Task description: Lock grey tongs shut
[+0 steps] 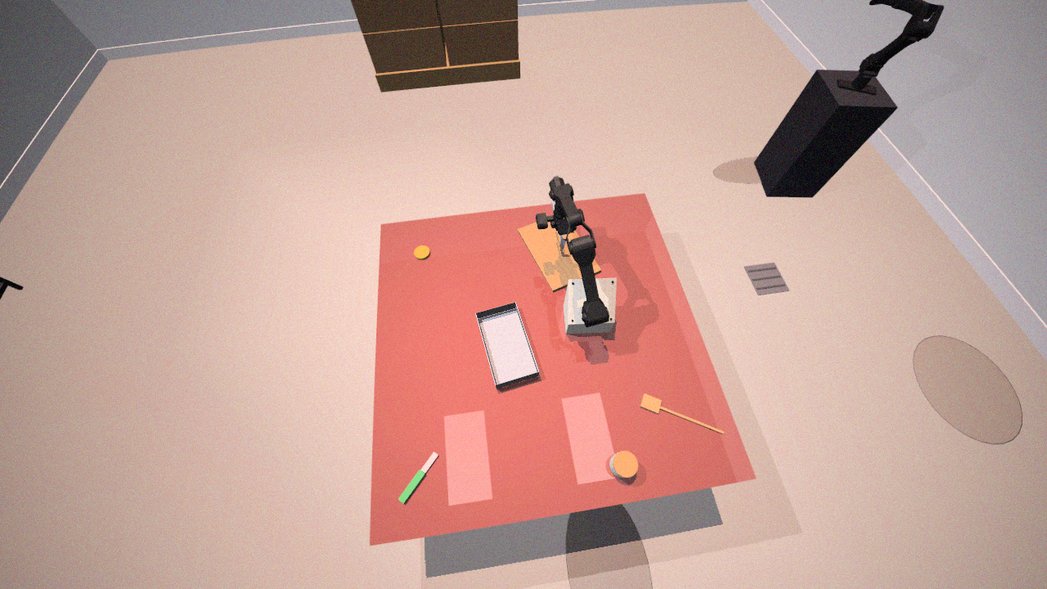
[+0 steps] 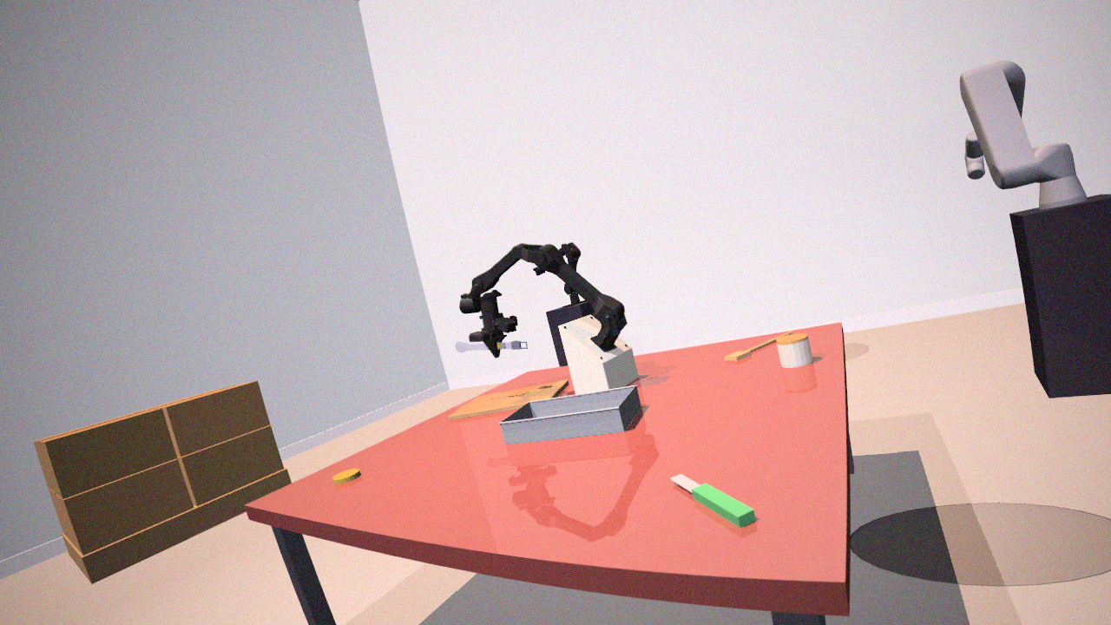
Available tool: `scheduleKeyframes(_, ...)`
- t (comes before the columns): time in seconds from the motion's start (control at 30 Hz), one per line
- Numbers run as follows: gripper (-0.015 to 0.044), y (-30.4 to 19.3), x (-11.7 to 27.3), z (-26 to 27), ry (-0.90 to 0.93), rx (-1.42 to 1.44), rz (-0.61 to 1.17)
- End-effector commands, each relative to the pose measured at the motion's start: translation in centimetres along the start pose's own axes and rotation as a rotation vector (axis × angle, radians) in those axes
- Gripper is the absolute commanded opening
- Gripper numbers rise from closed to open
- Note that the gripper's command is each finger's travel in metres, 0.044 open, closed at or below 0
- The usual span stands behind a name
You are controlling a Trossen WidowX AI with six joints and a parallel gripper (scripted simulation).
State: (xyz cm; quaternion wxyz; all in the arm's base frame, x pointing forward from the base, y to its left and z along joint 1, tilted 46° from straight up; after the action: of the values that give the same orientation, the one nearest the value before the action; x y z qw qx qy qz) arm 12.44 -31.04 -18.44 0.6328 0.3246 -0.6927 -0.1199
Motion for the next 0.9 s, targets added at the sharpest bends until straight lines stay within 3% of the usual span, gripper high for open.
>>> scheduleKeyframes(0.0,-0.015,-0.2,-0.2,1.6,0.005,0.046,0.007)
scheduleKeyframes(0.33,-0.015,-0.3,-0.5,1.7,0.009,0.046,0.021)
scheduleKeyframes(0.87,-0.015,-1.3,-3.1,2.0,0.059,0.048,0.244)
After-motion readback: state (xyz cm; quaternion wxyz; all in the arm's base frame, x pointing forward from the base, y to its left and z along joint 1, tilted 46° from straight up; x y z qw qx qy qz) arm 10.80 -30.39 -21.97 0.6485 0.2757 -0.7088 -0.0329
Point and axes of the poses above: the point midway between the two fingers, 35 mm back from their tips, its own x axis back along the fingers, its own z axis across the jaws, y = z × x, the point moved 3 cm from there along x, back along the fingers, and after that the axes turned 7 degrees about x, right-handed, at the moved point
